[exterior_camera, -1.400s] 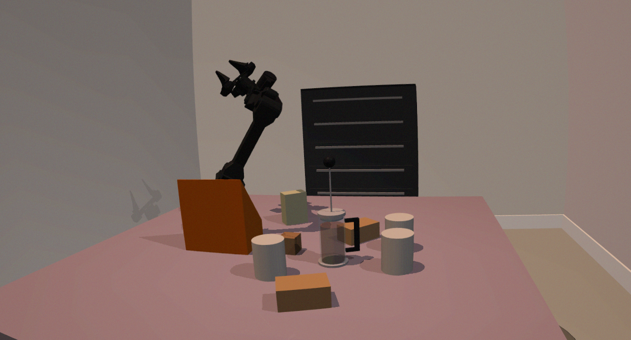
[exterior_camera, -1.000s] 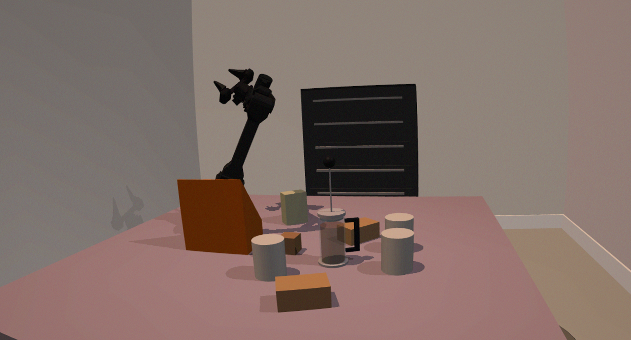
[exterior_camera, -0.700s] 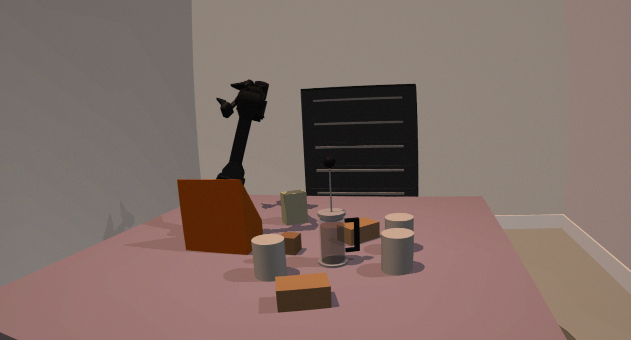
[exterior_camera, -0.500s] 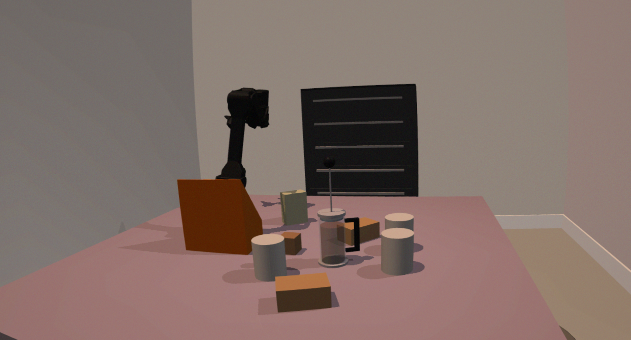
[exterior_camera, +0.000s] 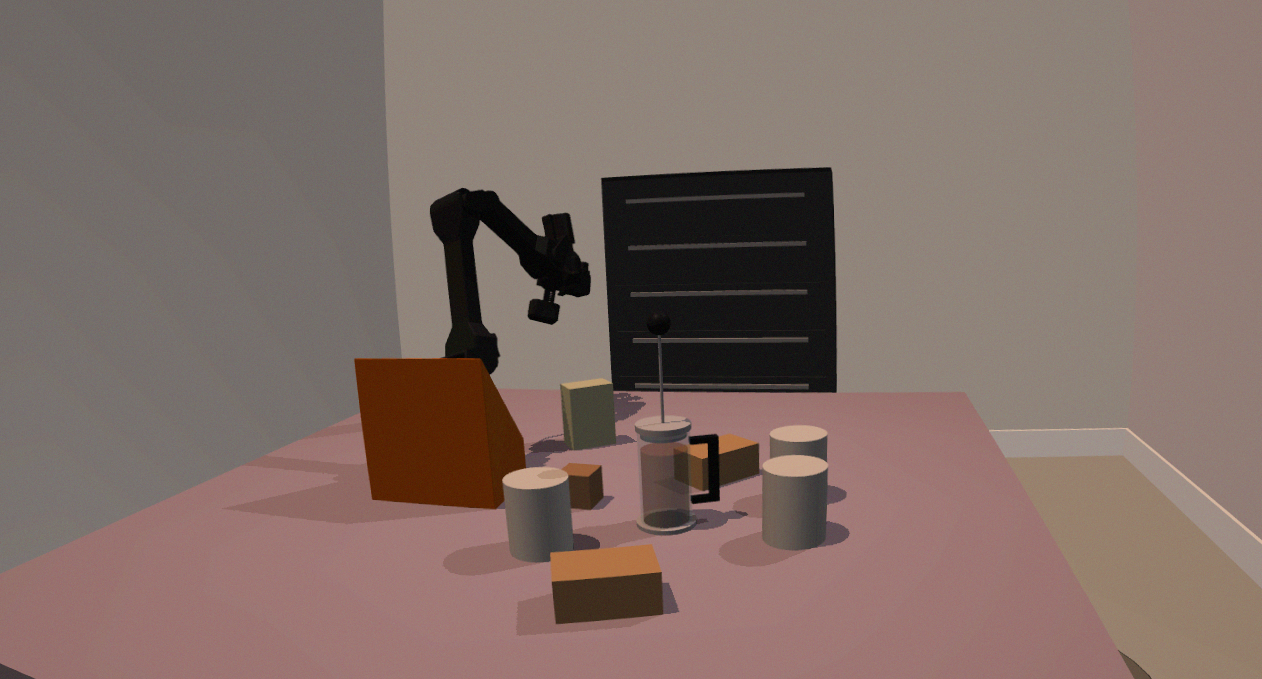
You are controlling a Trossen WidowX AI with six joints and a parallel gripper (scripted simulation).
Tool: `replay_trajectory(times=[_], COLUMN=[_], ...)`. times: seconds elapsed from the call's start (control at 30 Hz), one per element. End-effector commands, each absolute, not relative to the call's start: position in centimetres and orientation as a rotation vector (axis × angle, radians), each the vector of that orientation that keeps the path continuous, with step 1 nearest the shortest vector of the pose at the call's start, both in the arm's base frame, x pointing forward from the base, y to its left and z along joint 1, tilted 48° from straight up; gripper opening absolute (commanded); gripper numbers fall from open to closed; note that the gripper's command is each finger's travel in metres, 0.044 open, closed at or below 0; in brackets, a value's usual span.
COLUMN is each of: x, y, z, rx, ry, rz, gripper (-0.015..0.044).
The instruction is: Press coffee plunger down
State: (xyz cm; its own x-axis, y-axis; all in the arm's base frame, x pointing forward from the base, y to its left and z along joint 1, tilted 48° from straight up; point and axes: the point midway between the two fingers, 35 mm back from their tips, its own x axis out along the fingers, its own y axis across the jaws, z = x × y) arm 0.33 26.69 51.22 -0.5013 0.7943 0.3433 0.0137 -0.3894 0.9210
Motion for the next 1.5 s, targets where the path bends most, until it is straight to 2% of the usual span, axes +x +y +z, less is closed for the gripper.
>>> replay_trajectory(times=[0.0, 0.47, 0.7, 0.93, 1.2, 1.47], x=[4.2, 20.2, 29.7, 36.4, 39.4, 37.3], y=[27.8, 26.2, 20.4, 11.3, -1.2, -13.7], z=[49.7, 42.9, 37.6, 31.8, 25.1, 18.6], rx=[1.143, 1.162, 1.114, 1.041, 0.97, 0.914], ry=[1.182, 0.868, 0.727, 0.629, 0.57, 0.548], rz=[1.824, 1.346, 1.037, 0.744, 0.438, 0.162], gripper=[0.044, 0.044, 0.044, 0.044, 0.044, 0.044])
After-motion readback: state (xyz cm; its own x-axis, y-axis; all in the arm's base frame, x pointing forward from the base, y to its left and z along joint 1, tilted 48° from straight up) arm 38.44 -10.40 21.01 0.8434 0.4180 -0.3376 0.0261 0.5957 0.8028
